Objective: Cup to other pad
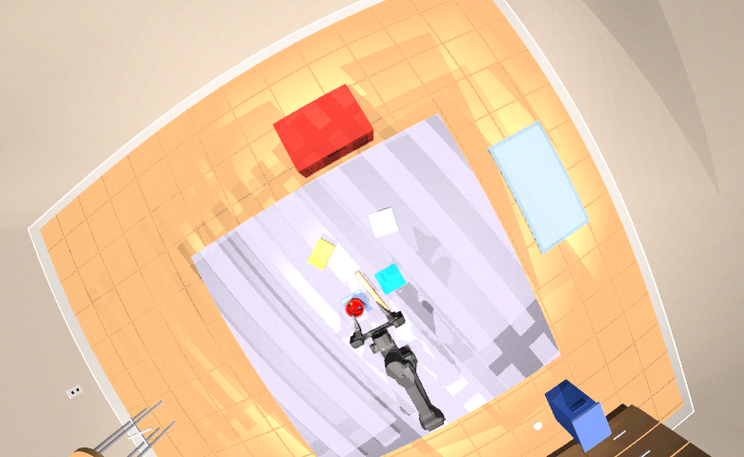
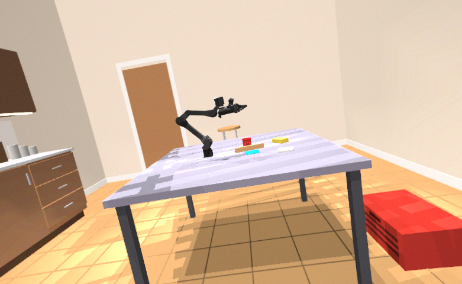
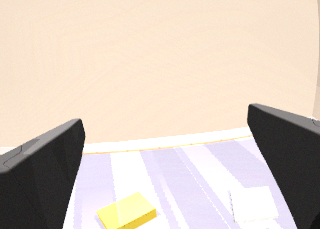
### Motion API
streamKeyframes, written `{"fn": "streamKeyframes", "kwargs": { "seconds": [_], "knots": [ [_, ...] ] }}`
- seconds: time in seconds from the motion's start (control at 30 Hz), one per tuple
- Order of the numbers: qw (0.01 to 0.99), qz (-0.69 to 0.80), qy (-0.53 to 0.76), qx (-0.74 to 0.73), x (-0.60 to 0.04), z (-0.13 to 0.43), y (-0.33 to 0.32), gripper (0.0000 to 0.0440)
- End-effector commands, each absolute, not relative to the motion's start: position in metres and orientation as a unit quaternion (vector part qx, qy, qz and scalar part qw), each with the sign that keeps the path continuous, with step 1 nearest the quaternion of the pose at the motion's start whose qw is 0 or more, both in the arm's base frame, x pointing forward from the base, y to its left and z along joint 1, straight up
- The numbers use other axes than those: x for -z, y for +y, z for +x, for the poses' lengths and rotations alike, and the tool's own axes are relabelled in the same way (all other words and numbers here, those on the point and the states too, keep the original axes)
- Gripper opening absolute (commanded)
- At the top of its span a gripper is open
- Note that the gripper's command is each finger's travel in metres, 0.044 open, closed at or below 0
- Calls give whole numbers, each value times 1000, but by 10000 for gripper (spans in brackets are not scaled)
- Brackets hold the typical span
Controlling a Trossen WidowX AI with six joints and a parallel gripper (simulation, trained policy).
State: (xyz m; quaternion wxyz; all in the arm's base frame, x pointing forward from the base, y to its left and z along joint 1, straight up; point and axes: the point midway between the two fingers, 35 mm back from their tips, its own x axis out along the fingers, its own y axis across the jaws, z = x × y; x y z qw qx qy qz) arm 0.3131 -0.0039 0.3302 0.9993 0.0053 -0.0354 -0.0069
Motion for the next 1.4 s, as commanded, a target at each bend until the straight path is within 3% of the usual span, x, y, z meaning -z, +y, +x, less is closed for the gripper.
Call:
{"fn": "streamKeyframes", "kwargs": {
  "seconds": [0.0, 0.3, 0.4, 1.37],
  "knots": [
    [999, 5, -35, 5, -331, 313, -3, 374],
    [1000, 13, -11, -5, -333, 314, 3, 137],
    [1000, 20, 3, -8, -332, 314, 5, 81],
    [972, 166, 163, -33, -333, 332, 37, 127]
  ]
}}
